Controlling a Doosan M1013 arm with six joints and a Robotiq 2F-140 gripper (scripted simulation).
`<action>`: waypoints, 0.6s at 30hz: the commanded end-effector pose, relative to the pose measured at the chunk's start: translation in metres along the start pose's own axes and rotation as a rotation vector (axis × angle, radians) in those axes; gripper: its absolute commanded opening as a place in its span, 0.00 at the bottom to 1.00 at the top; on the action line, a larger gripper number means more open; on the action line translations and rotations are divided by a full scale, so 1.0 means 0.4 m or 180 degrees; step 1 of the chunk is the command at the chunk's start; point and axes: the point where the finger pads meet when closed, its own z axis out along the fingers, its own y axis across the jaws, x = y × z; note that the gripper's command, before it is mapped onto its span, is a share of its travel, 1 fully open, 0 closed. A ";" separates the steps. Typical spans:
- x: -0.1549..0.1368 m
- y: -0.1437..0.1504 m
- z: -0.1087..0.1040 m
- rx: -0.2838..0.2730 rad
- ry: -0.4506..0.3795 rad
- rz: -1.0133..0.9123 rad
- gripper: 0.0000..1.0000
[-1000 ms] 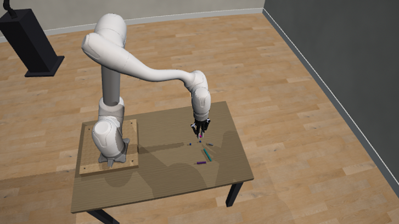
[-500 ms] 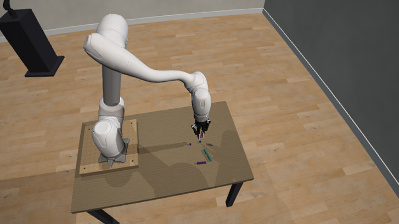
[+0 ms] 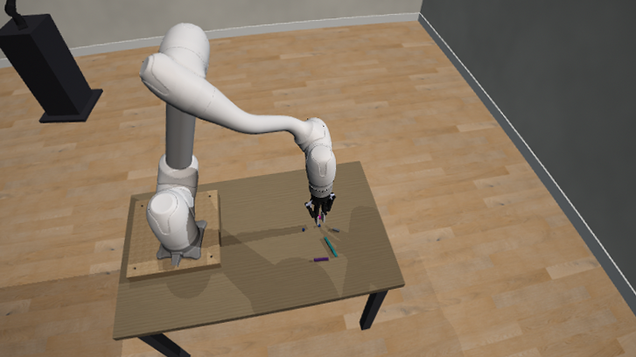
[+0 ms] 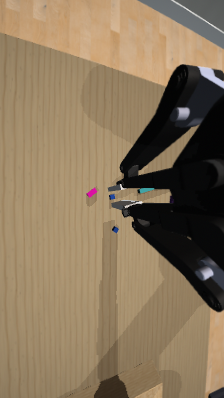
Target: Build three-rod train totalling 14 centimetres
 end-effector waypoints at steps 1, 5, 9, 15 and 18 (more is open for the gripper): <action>0.000 -0.005 0.023 0.0017 -0.0009 -0.0028 0.15; 0.000 -0.005 0.033 0.0017 -0.0009 -0.0028 0.15; 0.000 -0.005 0.040 0.0017 -0.0009 -0.0028 0.15; 0.000 -0.005 0.044 0.0017 -0.0009 -0.0028 0.15; 0.000 -0.005 0.046 0.0017 -0.0009 -0.0028 0.15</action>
